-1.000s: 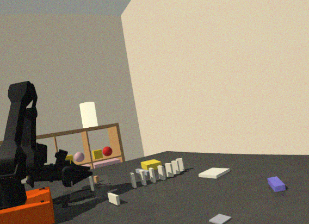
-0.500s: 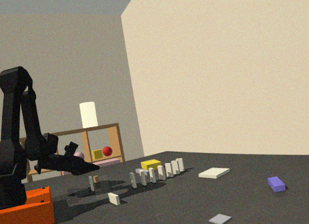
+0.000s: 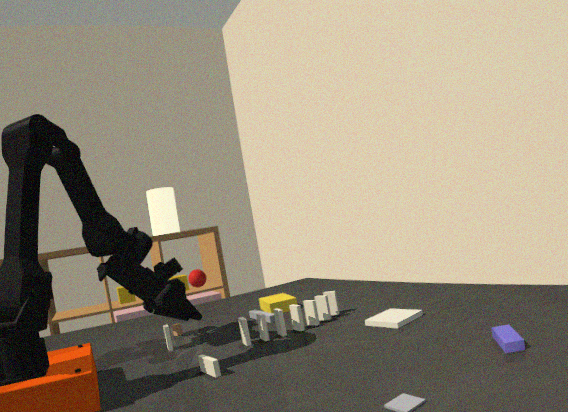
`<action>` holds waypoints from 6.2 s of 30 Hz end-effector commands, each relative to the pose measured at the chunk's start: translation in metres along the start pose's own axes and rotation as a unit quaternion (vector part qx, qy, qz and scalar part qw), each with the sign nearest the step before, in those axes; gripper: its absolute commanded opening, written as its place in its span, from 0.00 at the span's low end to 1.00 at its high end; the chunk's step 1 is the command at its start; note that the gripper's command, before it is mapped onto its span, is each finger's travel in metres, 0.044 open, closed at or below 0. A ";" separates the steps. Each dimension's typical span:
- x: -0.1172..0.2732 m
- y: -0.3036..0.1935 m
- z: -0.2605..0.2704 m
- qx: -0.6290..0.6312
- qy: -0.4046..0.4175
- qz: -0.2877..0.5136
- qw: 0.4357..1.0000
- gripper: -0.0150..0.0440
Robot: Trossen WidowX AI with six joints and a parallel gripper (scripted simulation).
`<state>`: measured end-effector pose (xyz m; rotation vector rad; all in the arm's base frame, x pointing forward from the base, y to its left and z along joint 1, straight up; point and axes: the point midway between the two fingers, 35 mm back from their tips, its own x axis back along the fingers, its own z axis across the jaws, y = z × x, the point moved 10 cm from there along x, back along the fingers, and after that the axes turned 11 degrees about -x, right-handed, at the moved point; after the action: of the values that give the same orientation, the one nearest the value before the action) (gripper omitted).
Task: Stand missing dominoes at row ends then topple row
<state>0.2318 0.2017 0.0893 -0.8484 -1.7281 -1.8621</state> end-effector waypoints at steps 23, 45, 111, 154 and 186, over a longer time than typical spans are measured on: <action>0.053 0.091 -0.045 -0.095 -0.040 0.374 0.922 1.00; -0.002 0.037 -0.046 -0.095 -0.041 0.374 0.922 1.00; 0.007 0.182 -0.145 -0.112 -0.045 0.372 0.920 0.44; -0.065 0.108 -0.146 -0.099 -0.046 0.370 0.922 0.88; 0.013 0.124 -0.253 -0.570 -0.238 0.288 0.732 1.00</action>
<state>0.3039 -0.0306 0.2036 -1.9186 -0.4957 -1.9664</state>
